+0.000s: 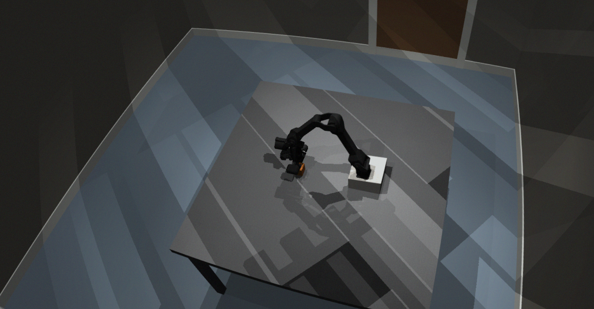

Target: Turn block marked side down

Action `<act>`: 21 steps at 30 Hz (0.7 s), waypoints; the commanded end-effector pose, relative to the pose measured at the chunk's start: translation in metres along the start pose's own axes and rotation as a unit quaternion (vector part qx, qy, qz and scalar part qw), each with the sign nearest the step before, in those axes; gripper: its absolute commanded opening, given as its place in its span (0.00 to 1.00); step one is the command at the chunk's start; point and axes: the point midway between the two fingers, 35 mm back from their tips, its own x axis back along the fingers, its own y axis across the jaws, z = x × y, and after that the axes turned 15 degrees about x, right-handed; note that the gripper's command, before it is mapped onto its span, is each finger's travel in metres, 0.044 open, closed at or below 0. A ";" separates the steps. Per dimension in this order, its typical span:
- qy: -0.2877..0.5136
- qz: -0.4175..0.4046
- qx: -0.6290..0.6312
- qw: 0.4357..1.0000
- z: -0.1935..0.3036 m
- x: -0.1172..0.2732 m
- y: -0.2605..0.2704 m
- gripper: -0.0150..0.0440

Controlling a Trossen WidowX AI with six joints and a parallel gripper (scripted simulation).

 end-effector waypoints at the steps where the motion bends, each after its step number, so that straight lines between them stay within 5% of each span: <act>1: 0.003 0.000 0.001 1.000 0.001 -0.002 0.000 0.45; 7: 0.003 0.000 0.001 1.000 0.001 0.017 0.000 0.25; 21: -0.040 0.012 0.001 0.999 0.000 0.024 0.000 0.25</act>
